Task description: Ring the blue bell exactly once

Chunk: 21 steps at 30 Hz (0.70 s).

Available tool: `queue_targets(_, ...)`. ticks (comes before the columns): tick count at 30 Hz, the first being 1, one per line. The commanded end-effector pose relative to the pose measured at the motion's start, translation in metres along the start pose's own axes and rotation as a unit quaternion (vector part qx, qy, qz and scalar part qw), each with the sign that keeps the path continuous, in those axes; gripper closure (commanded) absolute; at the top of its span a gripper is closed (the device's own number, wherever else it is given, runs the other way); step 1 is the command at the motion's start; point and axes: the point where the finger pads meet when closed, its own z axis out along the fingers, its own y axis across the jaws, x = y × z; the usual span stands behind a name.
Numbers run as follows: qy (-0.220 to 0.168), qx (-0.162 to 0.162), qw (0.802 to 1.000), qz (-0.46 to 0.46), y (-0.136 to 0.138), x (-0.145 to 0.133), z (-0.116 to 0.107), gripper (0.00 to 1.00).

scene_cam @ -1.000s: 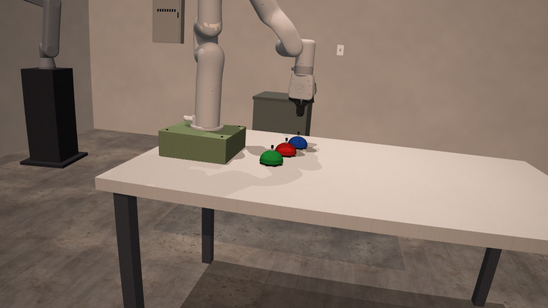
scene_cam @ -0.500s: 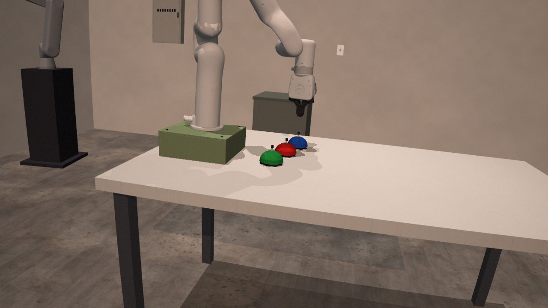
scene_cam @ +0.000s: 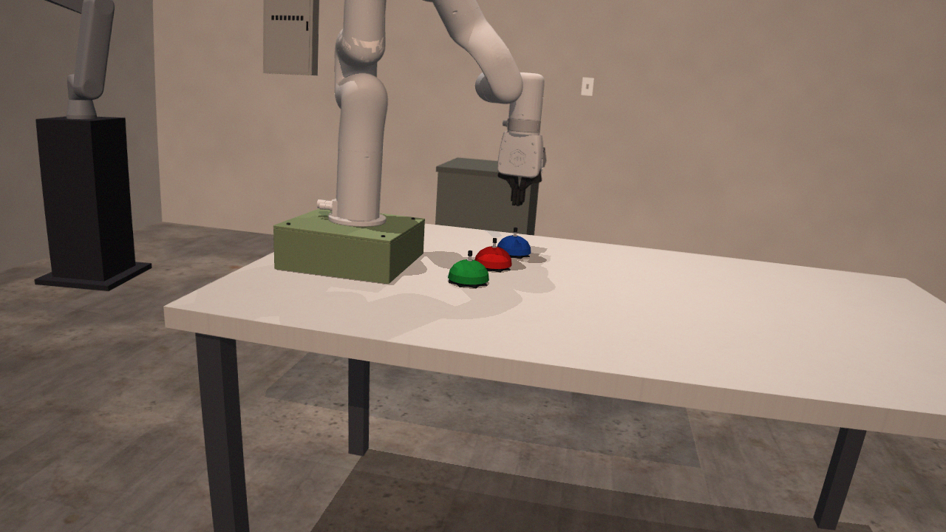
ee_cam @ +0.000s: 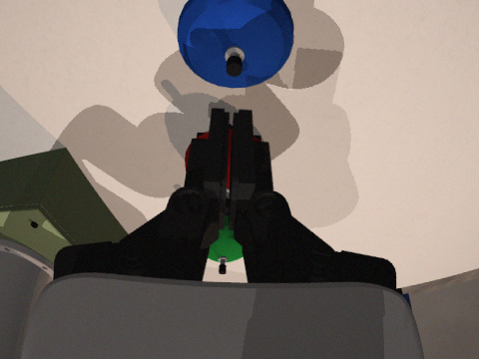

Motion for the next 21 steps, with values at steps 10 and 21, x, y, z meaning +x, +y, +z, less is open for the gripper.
queue_targets(10, 0.002, -0.002, 1.000, 0.000, 0.001, 0.002, 0.018, 1.00)
queue_targets(21, 0.002, -0.002, 1.000, 0.000, 0.002, 0.002, 0.034, 1.00)
